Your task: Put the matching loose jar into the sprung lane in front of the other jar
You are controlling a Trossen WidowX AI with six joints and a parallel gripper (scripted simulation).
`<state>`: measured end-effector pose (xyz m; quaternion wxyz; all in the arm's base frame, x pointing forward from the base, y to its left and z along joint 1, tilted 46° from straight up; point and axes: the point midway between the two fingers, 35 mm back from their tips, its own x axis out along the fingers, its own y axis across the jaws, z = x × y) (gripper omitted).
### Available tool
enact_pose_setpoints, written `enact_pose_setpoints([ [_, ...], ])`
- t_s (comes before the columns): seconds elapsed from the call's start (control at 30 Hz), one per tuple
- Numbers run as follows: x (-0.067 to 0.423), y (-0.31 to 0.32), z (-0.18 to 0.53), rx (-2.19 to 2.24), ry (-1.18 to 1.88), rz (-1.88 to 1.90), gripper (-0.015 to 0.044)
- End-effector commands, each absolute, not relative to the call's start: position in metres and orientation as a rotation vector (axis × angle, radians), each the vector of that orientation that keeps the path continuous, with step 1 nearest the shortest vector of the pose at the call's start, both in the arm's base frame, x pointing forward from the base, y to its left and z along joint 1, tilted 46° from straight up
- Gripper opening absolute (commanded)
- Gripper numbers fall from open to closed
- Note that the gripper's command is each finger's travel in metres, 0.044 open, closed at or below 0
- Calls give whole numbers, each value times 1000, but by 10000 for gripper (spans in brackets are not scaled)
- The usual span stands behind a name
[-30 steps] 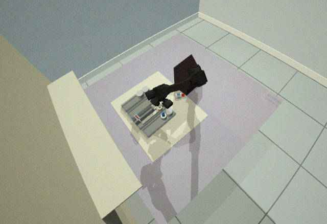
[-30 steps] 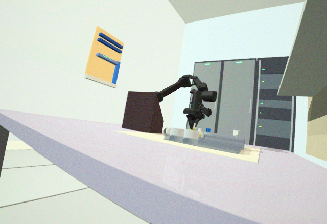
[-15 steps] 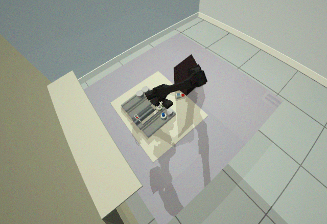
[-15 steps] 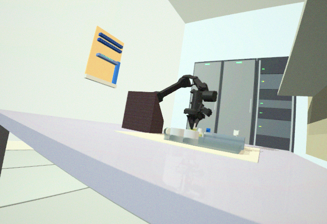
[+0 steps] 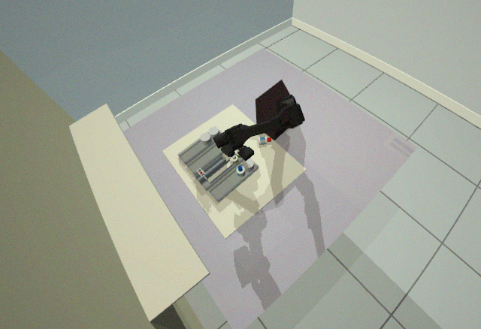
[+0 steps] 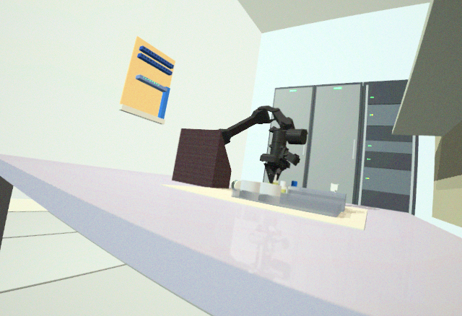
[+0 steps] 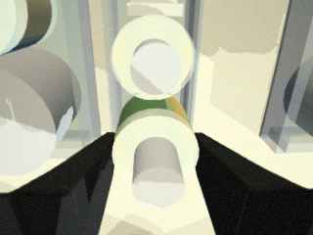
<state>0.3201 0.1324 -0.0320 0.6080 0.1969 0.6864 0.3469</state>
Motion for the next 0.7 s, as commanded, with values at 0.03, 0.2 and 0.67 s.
enact_pose_setpoints([
  [0.03, 324, 135, -31, 459, 1564, 812, 0],
  [0.2, 324, 136, -32, 459, 1564, 812, 0],
  [0.67, 323, 139, -35, 459, 1564, 812, 0],
])
